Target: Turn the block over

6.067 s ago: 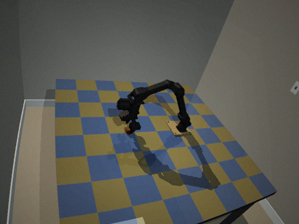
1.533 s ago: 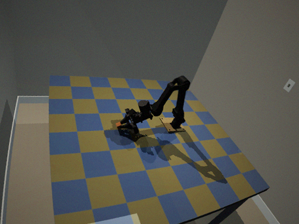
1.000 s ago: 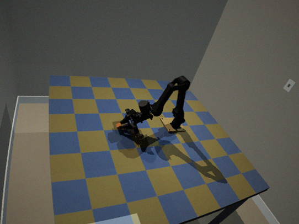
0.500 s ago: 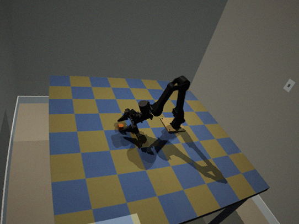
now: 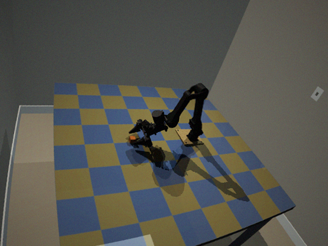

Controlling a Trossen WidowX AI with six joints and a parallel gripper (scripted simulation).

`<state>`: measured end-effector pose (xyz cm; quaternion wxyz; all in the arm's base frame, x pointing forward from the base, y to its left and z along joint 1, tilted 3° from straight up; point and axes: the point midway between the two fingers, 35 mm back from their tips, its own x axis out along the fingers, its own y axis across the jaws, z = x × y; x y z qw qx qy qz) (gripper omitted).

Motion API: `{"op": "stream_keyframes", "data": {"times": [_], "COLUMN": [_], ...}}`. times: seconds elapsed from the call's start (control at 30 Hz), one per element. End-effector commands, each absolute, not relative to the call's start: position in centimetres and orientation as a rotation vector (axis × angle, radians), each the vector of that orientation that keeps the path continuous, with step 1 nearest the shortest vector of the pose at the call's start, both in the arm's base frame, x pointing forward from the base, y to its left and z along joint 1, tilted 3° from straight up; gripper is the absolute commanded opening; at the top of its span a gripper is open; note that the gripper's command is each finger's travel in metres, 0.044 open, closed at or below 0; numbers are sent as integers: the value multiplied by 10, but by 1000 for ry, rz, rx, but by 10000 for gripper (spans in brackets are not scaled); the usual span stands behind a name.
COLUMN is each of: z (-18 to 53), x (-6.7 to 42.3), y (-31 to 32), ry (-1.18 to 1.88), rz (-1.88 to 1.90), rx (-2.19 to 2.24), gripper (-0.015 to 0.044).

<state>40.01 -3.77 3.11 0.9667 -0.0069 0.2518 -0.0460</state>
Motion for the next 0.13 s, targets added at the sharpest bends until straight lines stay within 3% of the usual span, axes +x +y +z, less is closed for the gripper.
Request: {"op": "stream_keyframes", "data": {"times": [0.0,0.1], "z": [31,31], "x": [400,400], "y": [-37,-37], "ry": [509,509], "rz": [-89,-89], "rx": [-17,-17], "gripper": [440,440]}}
